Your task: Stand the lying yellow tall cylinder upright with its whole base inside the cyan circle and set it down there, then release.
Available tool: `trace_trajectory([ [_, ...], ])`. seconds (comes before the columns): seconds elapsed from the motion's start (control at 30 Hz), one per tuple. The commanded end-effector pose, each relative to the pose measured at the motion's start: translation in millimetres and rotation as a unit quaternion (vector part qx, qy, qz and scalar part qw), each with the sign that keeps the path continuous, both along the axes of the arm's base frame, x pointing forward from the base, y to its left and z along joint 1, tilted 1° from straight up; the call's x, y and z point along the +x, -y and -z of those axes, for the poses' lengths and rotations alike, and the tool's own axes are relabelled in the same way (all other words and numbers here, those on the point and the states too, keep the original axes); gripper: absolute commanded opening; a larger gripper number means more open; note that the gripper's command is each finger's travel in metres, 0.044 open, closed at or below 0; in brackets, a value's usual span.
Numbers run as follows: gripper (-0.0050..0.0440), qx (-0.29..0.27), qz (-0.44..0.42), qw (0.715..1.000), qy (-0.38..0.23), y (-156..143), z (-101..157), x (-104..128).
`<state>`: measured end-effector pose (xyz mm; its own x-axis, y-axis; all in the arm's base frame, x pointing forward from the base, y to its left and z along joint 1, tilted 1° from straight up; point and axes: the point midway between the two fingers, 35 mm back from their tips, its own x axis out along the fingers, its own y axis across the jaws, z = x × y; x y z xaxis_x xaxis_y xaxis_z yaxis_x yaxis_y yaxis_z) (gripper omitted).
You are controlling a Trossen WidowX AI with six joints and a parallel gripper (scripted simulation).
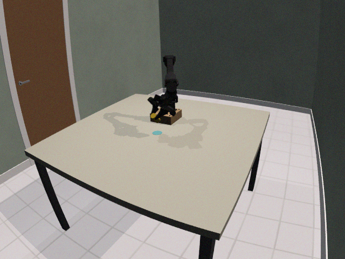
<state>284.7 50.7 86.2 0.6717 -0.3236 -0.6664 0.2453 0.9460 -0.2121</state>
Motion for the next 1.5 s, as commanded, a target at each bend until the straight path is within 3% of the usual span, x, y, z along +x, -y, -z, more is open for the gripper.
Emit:
trace_trajectory([
  [0.0, 0.0105, -0.004, -0.004, 1.0, 0.024, -2, -5, -1],
  [1.47, 0.0105, -0.031, -0.001, 0.983, 0.18, -8, -15, -20],
])
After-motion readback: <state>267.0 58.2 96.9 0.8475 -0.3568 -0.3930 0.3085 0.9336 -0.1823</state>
